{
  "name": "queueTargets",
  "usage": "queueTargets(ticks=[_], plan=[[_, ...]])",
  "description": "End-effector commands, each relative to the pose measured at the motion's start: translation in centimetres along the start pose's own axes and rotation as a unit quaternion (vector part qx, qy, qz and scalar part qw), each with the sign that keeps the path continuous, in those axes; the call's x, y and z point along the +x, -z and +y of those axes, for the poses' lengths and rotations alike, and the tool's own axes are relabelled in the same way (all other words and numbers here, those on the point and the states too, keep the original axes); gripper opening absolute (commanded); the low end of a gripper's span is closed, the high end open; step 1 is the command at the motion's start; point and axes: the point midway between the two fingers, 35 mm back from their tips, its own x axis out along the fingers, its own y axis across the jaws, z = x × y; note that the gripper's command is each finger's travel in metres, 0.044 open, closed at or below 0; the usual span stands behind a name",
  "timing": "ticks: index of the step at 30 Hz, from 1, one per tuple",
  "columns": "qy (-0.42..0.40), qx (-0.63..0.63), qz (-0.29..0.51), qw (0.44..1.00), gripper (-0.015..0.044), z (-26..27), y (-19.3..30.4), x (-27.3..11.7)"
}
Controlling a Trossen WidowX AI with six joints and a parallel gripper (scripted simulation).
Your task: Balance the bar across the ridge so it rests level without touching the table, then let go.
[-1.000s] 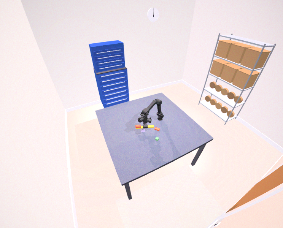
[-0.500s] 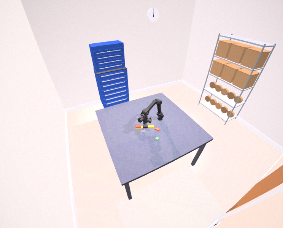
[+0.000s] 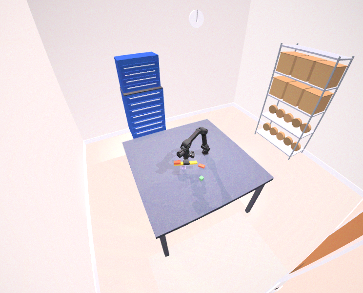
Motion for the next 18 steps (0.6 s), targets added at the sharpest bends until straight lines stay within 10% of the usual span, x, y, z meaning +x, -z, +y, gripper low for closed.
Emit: queueTargets(ticks=[1,18], plan=[[0.002,-0.003,0.0,1.0,0.0,-0.05,0.0,0.03],[0.002,-0.003,0.0,1.0,0.0,-0.02,-0.03,0.17]])
